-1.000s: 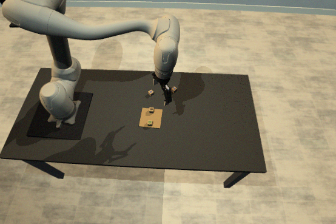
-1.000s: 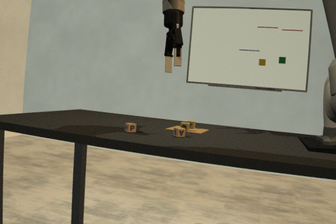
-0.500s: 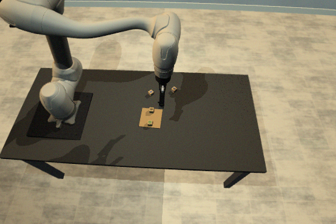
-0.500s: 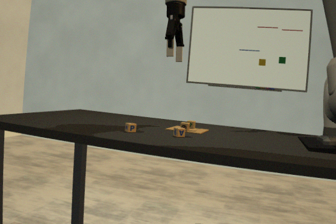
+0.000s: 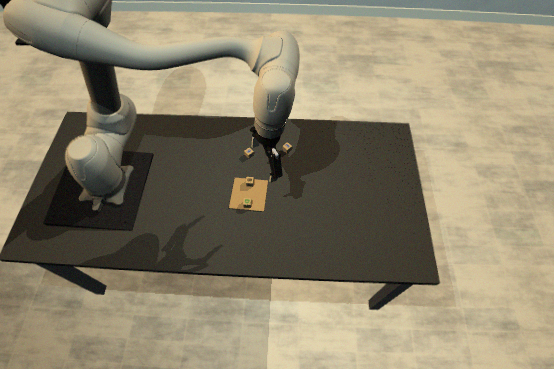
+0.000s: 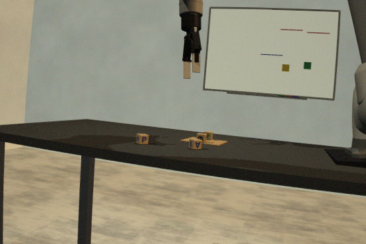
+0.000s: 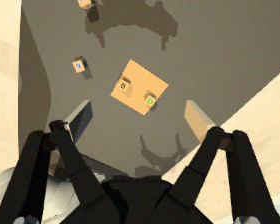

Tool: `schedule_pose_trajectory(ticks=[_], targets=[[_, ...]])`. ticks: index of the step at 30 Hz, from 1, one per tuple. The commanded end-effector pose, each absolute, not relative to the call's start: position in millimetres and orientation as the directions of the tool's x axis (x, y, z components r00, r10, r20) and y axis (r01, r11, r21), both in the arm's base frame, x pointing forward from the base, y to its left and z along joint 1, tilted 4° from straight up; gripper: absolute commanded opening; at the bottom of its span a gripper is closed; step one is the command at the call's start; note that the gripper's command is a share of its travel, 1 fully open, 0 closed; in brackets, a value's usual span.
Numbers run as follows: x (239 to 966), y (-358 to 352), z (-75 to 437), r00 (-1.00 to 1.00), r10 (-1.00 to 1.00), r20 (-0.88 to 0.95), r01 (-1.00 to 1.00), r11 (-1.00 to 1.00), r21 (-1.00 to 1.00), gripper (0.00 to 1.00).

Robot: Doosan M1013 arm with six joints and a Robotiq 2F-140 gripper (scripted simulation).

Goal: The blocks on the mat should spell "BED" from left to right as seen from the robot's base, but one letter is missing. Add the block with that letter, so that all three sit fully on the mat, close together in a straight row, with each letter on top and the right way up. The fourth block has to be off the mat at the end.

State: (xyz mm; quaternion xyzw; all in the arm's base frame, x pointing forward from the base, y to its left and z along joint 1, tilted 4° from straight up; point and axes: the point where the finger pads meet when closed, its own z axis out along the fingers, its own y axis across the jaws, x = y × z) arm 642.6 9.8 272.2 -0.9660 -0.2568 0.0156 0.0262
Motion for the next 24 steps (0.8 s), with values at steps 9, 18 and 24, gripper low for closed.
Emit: schedule_pose_trajectory(ticks=[9,18,24], targets=[[633.7,18.0,232.4,0.576,0.817,0.026,0.814,-0.57,-0.114,1.0],[626.1,23.7,205.5,0.312,0.947,0.077,0.945,-0.3,-0.132,1.0],[619.7,28.0,185.7,0.096,0.988,0.123,0.988,-0.08,-0.13,1.0]])
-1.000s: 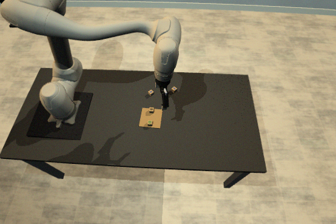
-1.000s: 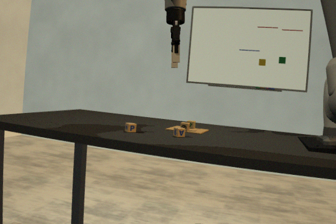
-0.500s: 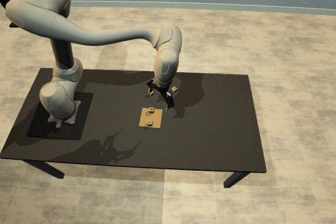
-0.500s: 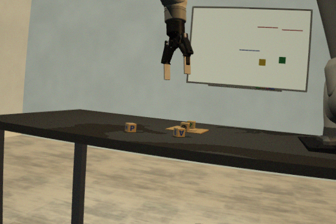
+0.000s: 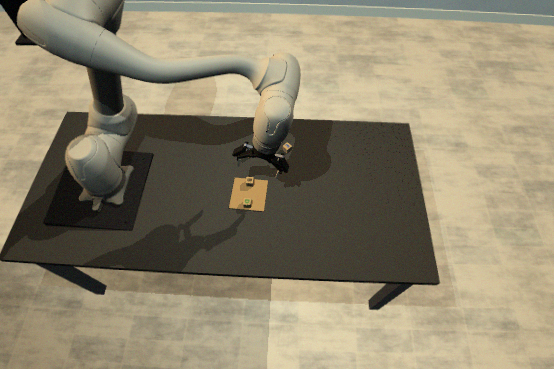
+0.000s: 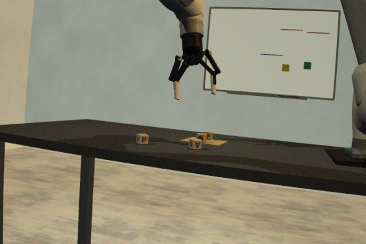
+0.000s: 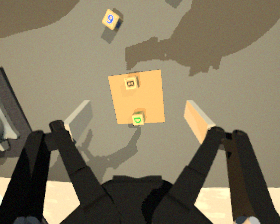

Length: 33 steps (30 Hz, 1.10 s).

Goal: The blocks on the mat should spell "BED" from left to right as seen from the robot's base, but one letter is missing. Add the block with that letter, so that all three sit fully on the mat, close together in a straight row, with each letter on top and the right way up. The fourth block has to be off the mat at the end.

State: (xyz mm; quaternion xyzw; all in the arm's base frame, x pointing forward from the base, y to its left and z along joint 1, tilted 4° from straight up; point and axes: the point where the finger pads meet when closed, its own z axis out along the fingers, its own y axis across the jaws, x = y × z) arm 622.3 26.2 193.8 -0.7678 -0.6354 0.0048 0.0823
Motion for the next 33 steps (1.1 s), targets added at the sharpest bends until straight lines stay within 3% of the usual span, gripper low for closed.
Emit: schedule_pose_trajectory(ticks=[1,8,21,33], targets=[[618.6,28.7,182.4,0.06,0.99,0.131,0.991,-0.043,-0.128,1.0],[612.6,32.3,166.1,-0.126,0.977,0.172,0.983,0.146,-0.113,1.0],[594.2,42.2,123.3,-0.581,0.771,0.263,0.796,0.605,-0.016,1.0],[588.3,45.1,111.3,-0.689,0.669,0.279,0.702,0.712,0.025,1.0]])
